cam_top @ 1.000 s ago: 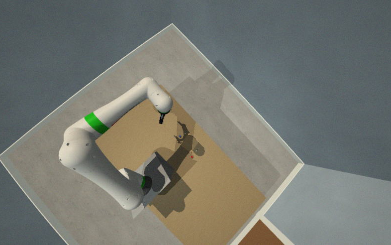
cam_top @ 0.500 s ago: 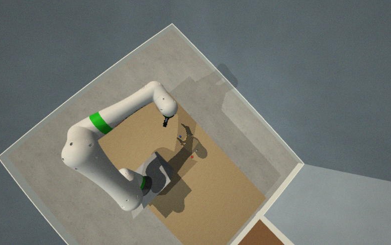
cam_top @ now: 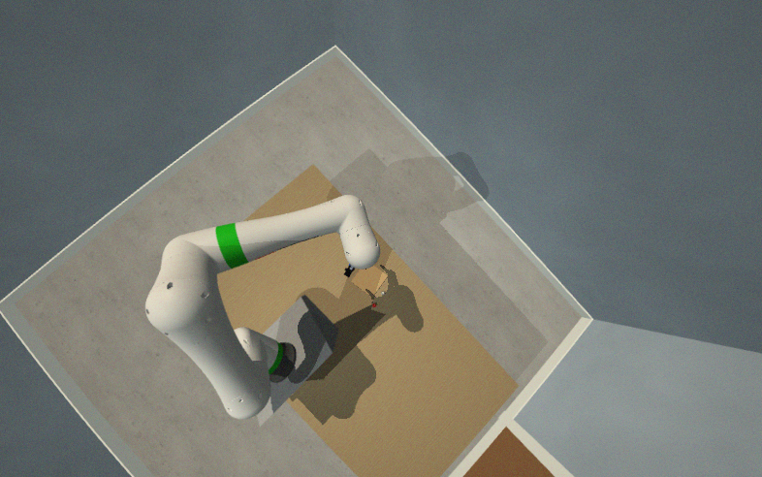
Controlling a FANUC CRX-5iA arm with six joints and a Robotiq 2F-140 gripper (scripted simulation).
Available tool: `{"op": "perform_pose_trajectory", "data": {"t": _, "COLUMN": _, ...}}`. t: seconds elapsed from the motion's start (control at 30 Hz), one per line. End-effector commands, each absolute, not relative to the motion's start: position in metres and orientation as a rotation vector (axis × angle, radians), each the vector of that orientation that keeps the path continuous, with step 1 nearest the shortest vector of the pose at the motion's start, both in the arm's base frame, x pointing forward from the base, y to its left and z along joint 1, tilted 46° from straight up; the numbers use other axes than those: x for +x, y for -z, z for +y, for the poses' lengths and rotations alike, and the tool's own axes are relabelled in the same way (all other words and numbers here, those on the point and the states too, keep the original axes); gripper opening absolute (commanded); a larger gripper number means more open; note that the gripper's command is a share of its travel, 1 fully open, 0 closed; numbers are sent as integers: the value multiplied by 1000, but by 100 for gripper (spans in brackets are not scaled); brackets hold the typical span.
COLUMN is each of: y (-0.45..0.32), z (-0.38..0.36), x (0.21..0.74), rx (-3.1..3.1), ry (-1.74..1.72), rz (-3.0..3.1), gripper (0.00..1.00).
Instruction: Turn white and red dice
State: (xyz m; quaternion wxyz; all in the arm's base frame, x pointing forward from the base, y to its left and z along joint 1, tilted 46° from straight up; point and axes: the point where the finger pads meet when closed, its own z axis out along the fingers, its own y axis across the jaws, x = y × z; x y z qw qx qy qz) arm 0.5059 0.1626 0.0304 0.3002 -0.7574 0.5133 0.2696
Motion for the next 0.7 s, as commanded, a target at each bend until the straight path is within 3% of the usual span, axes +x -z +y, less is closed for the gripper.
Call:
{"op": "perform_pose_trajectory", "data": {"t": 0.0, "y": 22, "z": 120, "x": 502, "rx": -1985, "ry": -725, "rz": 1428, "gripper": 100}}
{"op": "perform_pose_trajectory", "data": {"t": 0.67, "y": 171, "z": -1, "x": 414, "rx": -1846, "ry": -802, "rz": 1691, "gripper": 100}}
